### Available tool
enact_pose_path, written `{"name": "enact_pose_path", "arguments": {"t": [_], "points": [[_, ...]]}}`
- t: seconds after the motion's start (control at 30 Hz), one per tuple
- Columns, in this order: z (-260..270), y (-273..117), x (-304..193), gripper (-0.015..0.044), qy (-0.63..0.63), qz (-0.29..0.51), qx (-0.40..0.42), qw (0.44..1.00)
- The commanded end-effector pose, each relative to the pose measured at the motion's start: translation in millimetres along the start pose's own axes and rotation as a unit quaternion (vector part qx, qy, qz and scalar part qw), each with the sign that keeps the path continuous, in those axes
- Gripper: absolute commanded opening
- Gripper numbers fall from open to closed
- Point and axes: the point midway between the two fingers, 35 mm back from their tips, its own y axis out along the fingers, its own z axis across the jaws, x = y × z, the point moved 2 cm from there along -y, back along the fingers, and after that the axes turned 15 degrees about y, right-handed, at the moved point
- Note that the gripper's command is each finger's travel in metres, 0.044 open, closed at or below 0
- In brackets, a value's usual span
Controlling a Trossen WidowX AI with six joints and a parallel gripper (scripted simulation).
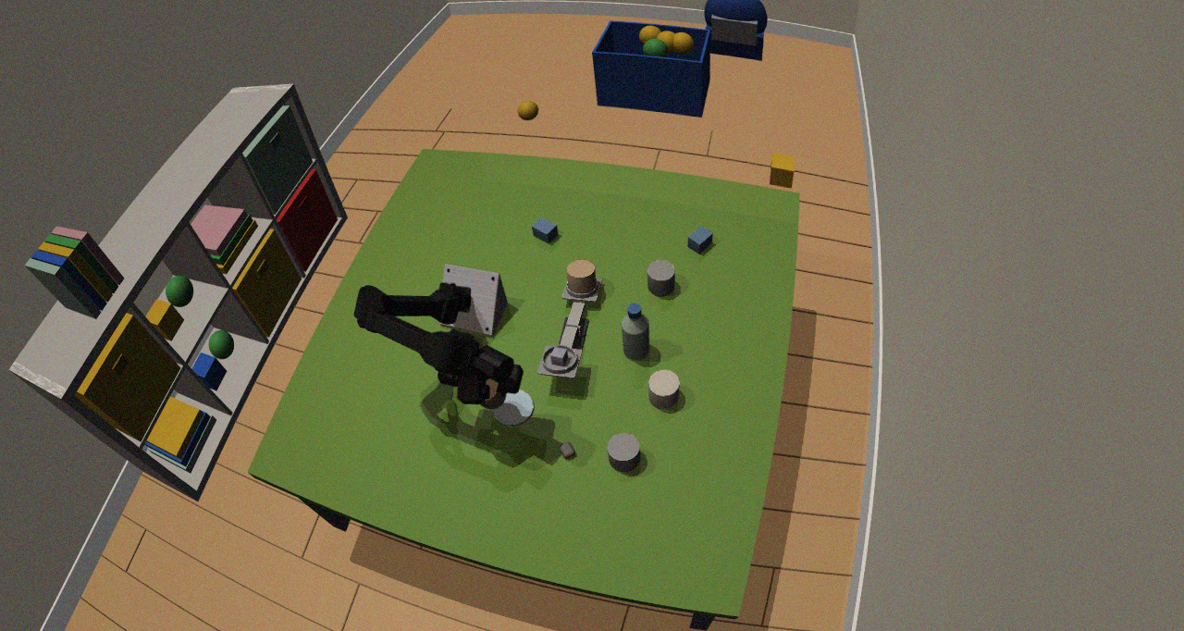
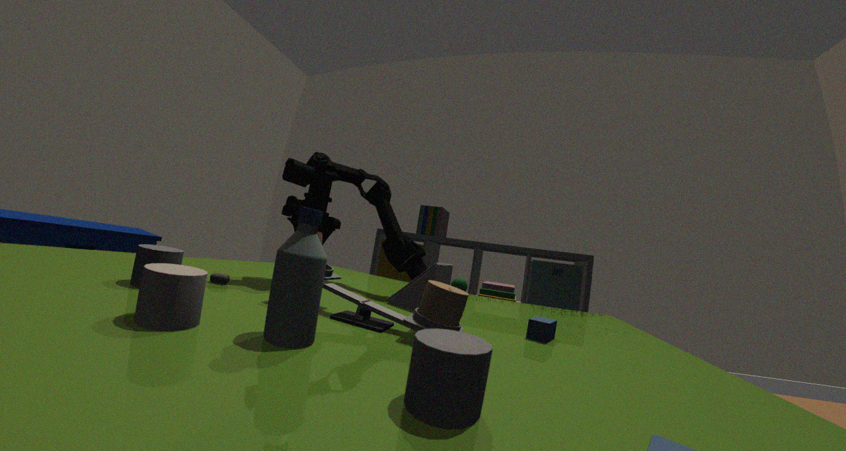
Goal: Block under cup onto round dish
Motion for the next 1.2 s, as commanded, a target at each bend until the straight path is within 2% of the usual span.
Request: {"name": "enact_pose_path", "arguments": {"t": [0.0,0.33,0.53,0.87,1.17], "points": [[-18.4,5.7,9.0,0.0,-0.001,-0.003,-0.002,1.0],[-62.5,15.0,27.0,0.0,0.007,-0.023,-0.012,1.0],[-63.0,20.1,27.3,0.0,0.008,-0.023,-0.012,1.0],[-64.0,51.5,29.2,0.0,0.008,-0.025,-0.012,1.0],[-64.2,59.0,29.7,0.0,0.008,-0.026,-0.012,1.0]]}}
